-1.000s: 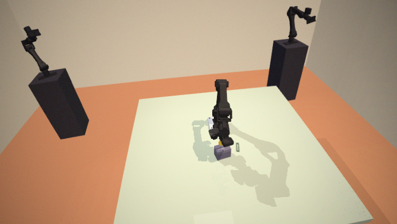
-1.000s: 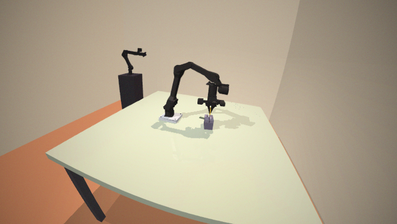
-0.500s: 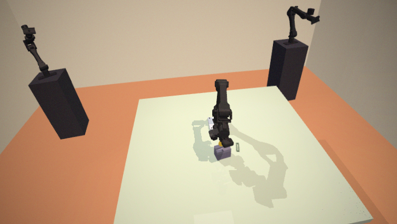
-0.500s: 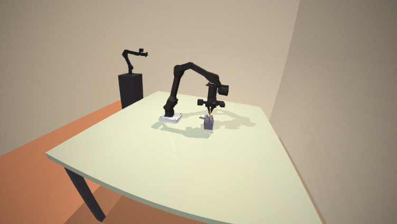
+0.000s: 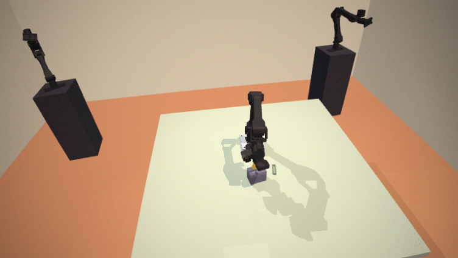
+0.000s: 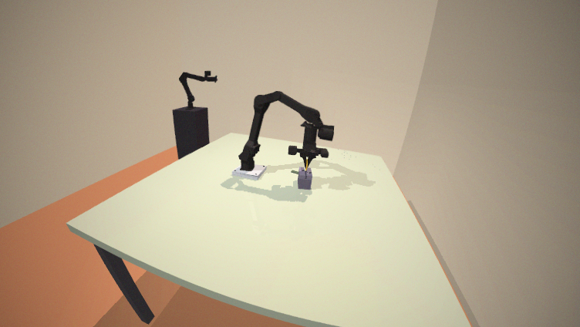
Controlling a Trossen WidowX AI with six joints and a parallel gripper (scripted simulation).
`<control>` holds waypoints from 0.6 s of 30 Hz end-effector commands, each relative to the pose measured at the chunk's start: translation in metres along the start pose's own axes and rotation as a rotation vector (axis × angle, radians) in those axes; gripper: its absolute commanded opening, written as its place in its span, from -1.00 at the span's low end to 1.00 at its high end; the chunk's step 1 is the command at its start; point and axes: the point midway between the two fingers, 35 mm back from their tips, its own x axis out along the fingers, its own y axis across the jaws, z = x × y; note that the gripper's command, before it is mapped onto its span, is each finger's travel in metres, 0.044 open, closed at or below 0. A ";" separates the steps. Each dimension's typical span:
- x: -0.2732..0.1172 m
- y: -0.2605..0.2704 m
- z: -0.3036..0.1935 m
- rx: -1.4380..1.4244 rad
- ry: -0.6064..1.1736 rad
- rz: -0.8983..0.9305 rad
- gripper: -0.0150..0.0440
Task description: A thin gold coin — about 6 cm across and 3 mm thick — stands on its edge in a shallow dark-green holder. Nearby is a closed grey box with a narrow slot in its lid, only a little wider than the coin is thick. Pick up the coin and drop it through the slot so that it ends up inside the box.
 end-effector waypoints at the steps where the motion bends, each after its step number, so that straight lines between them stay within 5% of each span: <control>1: 0.003 -0.001 0.000 0.004 0.001 -0.005 -0.49; 13: 0.007 -0.001 0.000 0.004 0.001 -0.005 -0.49; 18: 0.004 0.000 0.000 0.000 0.000 0.000 -0.05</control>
